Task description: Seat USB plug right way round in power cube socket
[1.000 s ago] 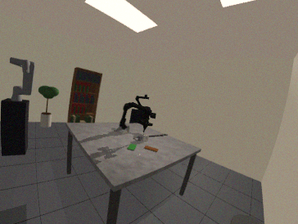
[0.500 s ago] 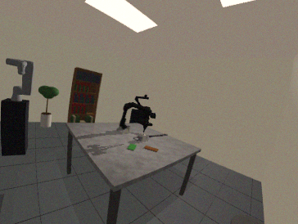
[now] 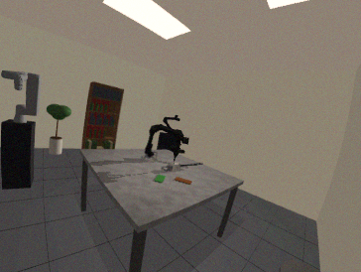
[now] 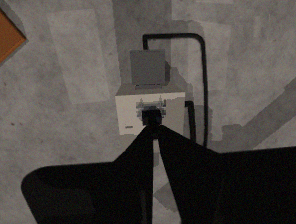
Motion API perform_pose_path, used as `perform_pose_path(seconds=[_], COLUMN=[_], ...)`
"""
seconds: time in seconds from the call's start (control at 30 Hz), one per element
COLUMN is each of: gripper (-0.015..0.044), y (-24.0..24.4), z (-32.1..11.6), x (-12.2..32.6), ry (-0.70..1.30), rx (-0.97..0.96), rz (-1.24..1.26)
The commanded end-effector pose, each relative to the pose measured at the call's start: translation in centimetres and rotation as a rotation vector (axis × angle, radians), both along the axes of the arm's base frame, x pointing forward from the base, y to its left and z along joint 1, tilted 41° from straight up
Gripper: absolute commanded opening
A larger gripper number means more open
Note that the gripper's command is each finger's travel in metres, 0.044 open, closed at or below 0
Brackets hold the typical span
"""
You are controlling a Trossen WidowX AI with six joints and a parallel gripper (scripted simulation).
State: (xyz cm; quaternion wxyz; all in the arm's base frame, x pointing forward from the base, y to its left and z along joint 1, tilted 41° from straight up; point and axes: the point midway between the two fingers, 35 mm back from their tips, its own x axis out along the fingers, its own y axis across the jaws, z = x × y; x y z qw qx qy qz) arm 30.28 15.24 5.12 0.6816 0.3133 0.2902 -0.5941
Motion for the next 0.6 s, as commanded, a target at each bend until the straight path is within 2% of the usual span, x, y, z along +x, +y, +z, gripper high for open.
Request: perform_pose_path(seconds=[0.0,0.57], gripper=[0.0000,0.0000], y=[0.03,-0.02], z=[-0.02,-0.24], x=[-0.03,-0.05], ry=[0.003,0.005], rx=[0.009,0.019], rz=[0.001,0.002])
